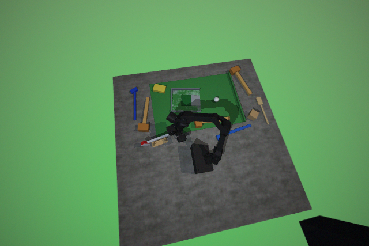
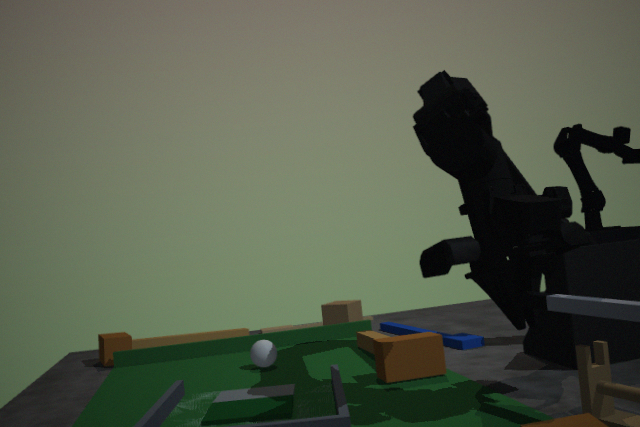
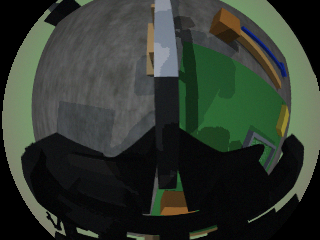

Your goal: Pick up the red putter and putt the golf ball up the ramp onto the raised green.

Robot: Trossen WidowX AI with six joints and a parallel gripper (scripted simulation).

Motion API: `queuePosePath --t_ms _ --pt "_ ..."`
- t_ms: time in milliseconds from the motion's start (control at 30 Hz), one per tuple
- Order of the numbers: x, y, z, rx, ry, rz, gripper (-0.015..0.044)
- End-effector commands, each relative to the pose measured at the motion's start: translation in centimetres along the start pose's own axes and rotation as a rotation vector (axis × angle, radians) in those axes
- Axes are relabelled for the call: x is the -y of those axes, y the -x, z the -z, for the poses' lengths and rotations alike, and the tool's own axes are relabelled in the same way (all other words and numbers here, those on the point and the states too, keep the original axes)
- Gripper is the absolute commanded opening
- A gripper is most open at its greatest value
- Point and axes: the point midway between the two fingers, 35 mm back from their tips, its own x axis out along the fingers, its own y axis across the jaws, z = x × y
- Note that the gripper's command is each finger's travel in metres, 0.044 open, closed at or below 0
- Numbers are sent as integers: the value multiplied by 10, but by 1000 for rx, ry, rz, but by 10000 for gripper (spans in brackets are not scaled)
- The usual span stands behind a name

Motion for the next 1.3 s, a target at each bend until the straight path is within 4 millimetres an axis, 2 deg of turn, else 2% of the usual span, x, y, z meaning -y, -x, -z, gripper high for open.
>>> queuePosePath --t_ms 0,133,233,267,400,833,1067,1267 --pt "1 27 -8 26 -7 15 0" --pt "-2 47 -12 25 -7 14 0" --pt "-2 48 -12 25 -7 14 0" --pt "-2 39 -9 7 -2 9 0" --pt "4 47 4 9 -67 18 0" --pt "32 90 100 20 -530 73 0" --pt "35 110 158 10 -793 111 0" --pt "29 124 211 -8 -1020 148 0"
